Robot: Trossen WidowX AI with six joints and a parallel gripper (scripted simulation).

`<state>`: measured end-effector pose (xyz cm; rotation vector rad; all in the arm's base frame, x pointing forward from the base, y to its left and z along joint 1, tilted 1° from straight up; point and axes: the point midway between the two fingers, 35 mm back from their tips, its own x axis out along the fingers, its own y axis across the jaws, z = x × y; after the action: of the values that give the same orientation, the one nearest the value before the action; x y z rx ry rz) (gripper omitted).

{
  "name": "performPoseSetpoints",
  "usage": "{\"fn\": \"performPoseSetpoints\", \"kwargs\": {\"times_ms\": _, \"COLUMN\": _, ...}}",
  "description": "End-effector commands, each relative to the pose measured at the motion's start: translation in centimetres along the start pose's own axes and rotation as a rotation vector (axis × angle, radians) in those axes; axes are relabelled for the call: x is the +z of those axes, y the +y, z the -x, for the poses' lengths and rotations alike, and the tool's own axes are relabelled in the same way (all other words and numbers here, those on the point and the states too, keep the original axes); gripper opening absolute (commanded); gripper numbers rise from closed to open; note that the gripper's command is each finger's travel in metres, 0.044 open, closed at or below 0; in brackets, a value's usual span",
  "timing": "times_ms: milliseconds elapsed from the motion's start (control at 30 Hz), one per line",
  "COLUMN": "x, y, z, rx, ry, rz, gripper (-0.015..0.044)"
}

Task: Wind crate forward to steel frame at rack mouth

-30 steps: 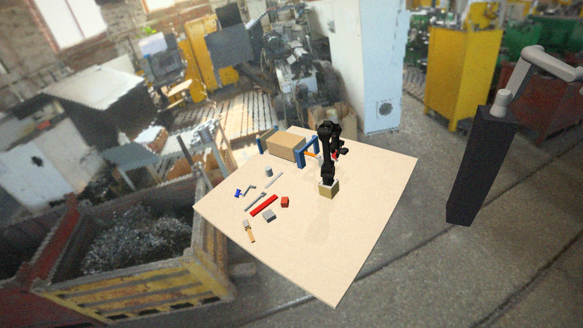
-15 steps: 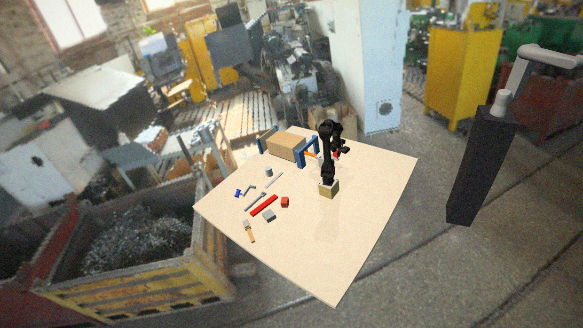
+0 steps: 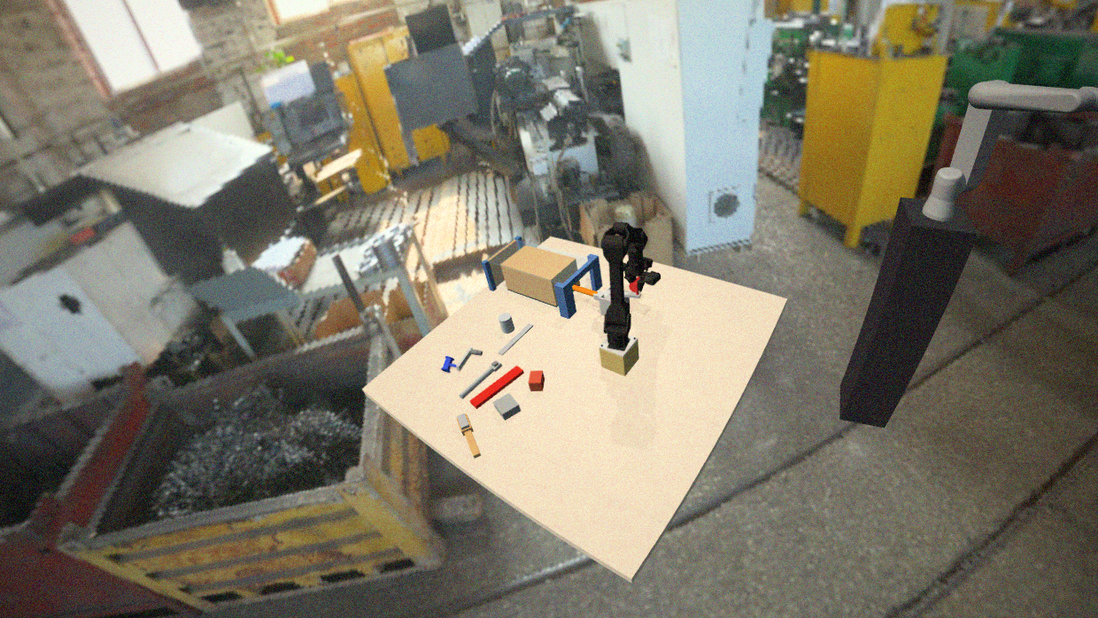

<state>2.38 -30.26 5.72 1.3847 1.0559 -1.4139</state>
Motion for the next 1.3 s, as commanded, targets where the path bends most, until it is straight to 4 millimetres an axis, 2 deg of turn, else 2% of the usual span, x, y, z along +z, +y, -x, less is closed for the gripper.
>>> {"fn": "performPoseSetpoints", "kwargs": {"times_ms": 0, "x": 1.0, "y": 0.9, "z": 0.2, "rx": 0.021, "ry": -0.022, "rz": 0.006, "gripper": 0.0000}}
{"fn": "performPoseSetpoints", "kwargs": {"times_ms": 1267, "x": 4.0, "y": 4.0, "z": 0.4, "rx": 0.024, "ry": -0.024, "rz": 0.006, "gripper": 0.0000}}
